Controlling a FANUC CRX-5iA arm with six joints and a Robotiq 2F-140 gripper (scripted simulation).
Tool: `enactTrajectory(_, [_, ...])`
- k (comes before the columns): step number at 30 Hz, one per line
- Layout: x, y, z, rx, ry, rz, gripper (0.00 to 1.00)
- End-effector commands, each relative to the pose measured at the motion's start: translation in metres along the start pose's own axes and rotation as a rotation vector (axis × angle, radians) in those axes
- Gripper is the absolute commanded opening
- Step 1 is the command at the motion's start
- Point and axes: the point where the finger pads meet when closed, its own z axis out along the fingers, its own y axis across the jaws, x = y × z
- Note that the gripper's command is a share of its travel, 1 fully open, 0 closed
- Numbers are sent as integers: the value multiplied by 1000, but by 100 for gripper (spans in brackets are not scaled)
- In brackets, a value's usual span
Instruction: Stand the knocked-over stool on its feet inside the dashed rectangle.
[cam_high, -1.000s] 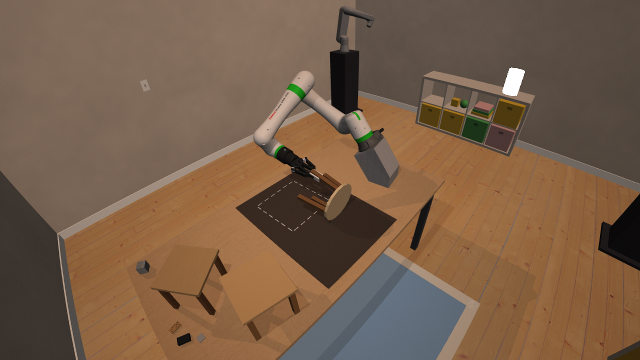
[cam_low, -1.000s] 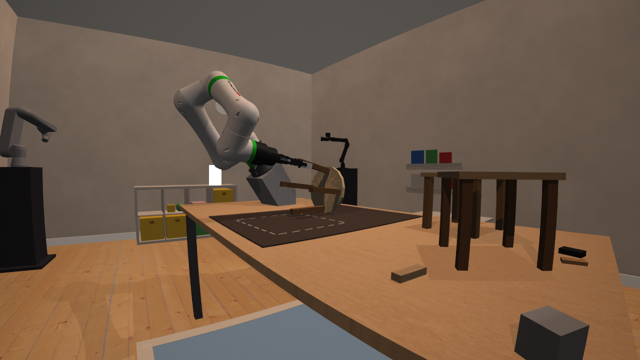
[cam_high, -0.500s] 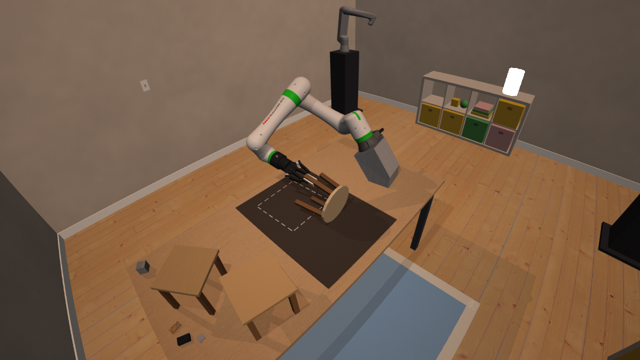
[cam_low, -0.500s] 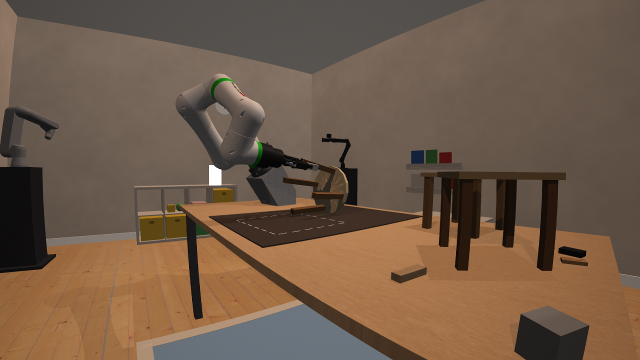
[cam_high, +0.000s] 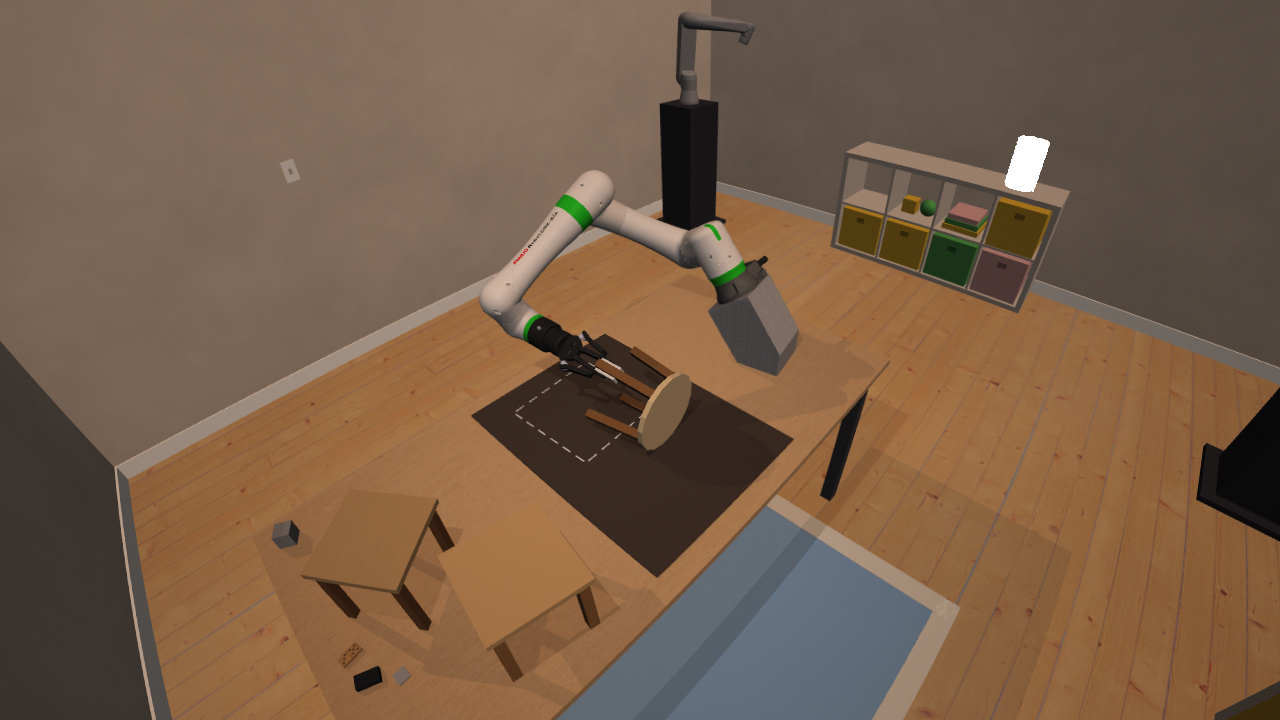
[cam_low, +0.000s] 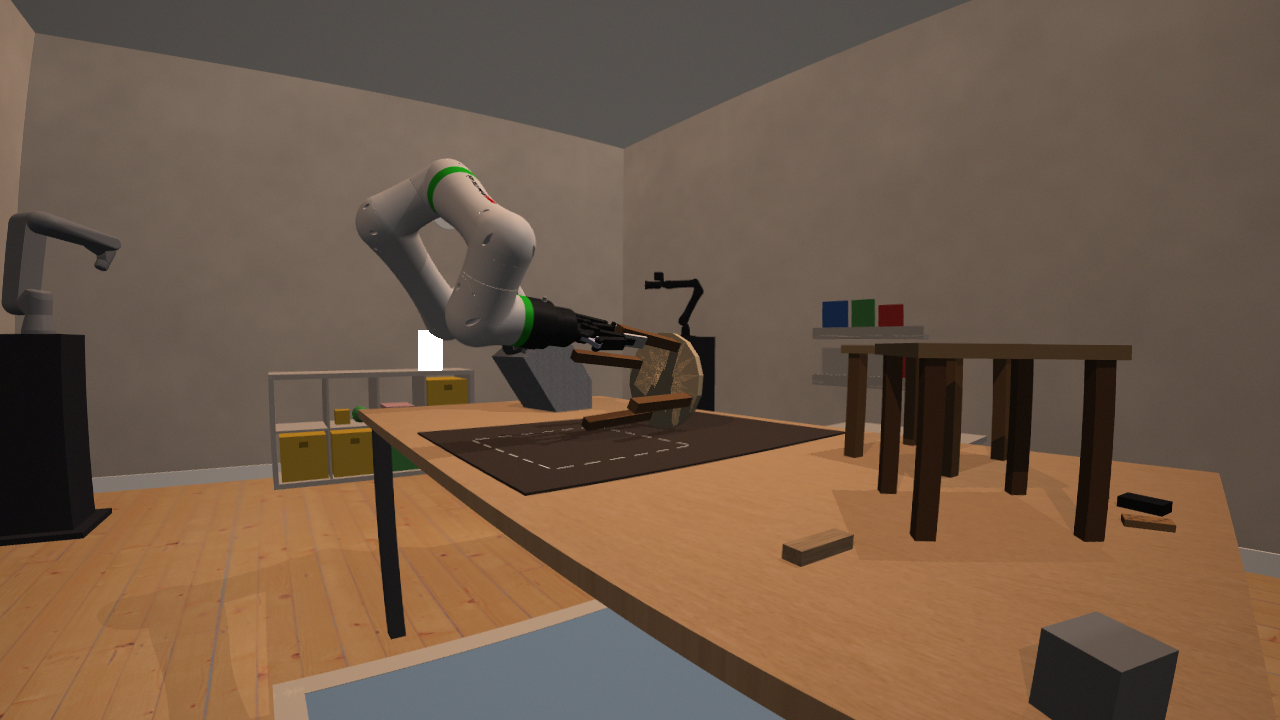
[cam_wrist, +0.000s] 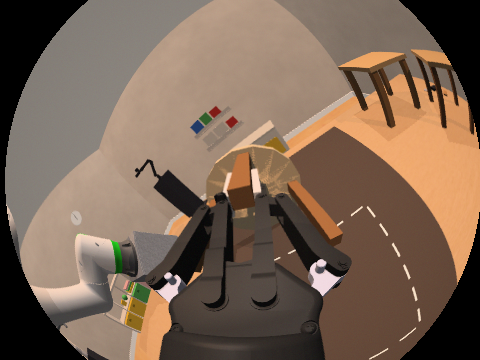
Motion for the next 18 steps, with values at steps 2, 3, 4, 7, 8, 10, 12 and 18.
enactTrajectory(2, [2,13,-4,10,7,30,10])
enactTrajectory(3, [2,14,-4,16,13,51,10])
enactTrajectory(4, [2,14,-4,22,18,71,10])
enactTrajectory(7, [1,16,-5,39,33,127,10])
enactTrajectory(8, [1,20,-6,39,33,127,10])
enactTrajectory(10, [1,27,-8,39,33,127,10])
enactTrajectory(12, [1,33,-10,39,33,127,10])
enactTrajectory(18, [1,43,-12,43,36,139,10])
